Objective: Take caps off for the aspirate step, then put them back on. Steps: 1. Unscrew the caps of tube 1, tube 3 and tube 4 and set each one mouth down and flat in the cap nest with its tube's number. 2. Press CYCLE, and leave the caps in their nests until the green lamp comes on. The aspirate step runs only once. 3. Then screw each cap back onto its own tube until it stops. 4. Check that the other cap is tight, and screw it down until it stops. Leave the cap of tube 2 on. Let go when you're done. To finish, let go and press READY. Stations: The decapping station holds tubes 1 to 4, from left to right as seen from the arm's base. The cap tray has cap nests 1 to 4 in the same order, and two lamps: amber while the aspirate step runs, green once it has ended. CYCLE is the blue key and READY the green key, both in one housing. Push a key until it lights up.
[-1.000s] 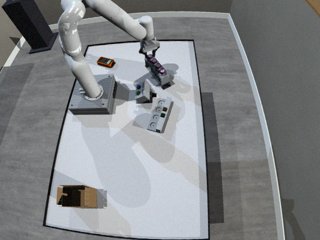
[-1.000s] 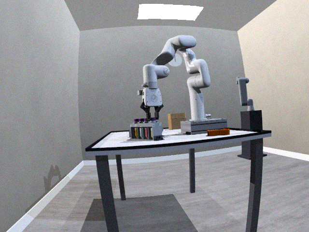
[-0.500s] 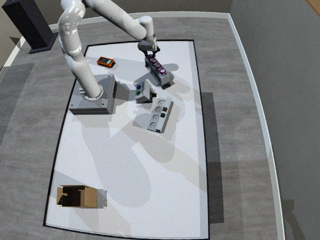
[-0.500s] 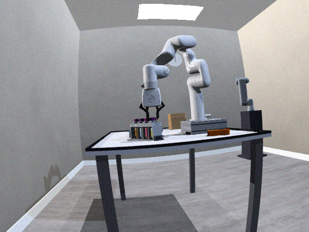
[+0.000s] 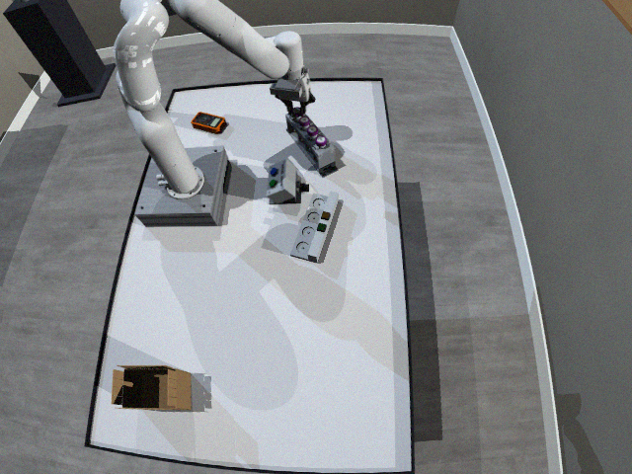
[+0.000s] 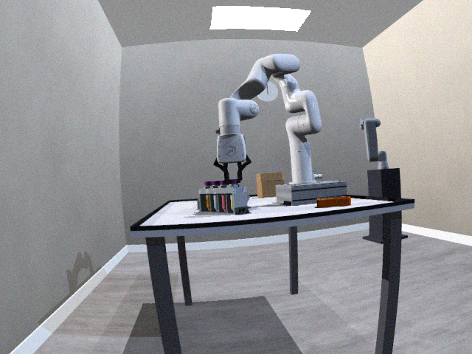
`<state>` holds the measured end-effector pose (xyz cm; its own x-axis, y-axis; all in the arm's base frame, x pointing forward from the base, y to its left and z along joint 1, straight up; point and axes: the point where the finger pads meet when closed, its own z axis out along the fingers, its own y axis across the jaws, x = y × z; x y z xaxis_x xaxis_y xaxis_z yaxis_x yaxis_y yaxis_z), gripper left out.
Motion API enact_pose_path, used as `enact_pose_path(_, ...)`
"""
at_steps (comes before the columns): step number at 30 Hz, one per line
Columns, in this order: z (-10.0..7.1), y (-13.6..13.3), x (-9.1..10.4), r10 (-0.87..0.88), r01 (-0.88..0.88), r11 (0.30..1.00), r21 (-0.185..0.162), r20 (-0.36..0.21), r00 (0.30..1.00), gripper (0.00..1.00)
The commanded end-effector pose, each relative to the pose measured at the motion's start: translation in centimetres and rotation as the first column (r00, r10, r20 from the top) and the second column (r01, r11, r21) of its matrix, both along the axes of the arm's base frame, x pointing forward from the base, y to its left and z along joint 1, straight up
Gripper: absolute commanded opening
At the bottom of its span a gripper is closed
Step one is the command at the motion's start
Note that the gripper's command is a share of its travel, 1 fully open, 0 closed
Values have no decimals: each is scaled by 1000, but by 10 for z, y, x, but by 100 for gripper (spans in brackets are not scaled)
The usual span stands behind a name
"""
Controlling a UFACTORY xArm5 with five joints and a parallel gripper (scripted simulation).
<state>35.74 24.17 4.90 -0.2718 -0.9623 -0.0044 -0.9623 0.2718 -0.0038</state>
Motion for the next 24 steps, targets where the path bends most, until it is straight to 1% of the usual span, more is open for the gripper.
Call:
enact_pose_path(1, 1, 1, 1, -1, 1, 1000, 4, 1, 1000, 0)
enact_pose_path(3, 1, 1, 1, -1, 1, 1000, 4, 1, 1000, 0)
enact_pose_path(6, 1, 1, 1, 149, -149, 989, 3, 2, 989, 0)
enact_pose_path(10, 1, 1, 1, 342, -342, 940, 2, 4, 940, 0)
enact_pose_path(12, 1, 1, 1, 342, -342, 940, 2, 4, 940, 0)
enact_pose_path(17, 1, 1, 1, 561, -561, 828, -1, 4, 828, 0)
enact_pose_path(20, 2, 1, 1, 650, -650, 760, -2, 5, 760, 0)
enact_pose_path(24, 2, 1, 1, 762, -762, 648, -3, 5, 648, 0)
